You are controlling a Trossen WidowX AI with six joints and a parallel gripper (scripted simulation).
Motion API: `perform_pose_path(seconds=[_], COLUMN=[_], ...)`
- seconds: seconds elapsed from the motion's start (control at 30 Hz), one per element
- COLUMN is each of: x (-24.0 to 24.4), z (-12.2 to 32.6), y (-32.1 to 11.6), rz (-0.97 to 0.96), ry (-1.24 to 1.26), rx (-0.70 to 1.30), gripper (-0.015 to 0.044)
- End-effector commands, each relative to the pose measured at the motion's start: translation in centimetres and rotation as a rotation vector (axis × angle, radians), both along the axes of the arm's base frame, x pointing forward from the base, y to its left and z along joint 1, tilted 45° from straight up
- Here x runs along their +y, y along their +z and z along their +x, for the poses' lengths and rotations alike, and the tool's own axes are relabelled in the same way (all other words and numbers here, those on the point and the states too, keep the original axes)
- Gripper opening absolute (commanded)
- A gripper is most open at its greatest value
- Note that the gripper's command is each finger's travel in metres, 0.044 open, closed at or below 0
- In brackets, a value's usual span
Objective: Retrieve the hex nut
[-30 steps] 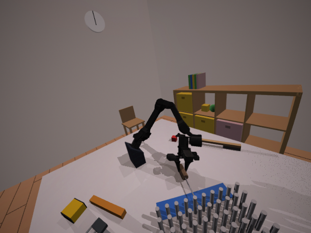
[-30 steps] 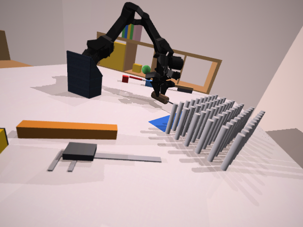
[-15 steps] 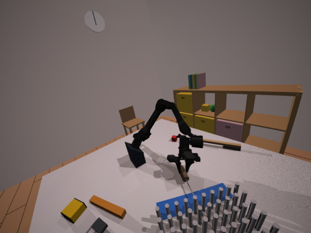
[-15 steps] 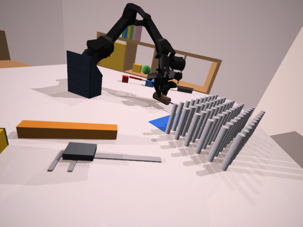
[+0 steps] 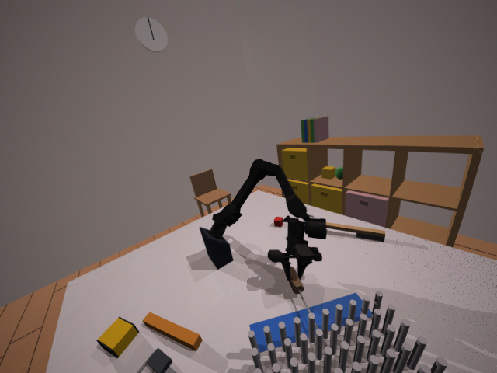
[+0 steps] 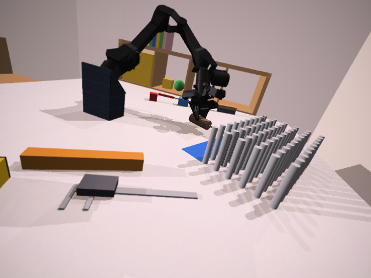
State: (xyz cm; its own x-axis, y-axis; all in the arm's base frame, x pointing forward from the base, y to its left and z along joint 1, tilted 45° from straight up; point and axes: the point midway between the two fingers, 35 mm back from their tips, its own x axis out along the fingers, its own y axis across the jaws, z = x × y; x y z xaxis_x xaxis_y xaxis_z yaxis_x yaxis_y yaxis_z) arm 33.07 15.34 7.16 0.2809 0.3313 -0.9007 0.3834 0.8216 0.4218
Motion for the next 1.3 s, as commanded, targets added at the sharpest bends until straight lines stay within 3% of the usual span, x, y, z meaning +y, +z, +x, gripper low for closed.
perform_pose_path(seconds=[0.0, 1.27], x=[0.0, -0.9], z=[0.5, 3.1], y=[0.1, -0.6], rz=[0.003, 0.002], ry=[0.001, 0.001], rx=[-0.007, -0.009], gripper=[0.0000, 0.0000])
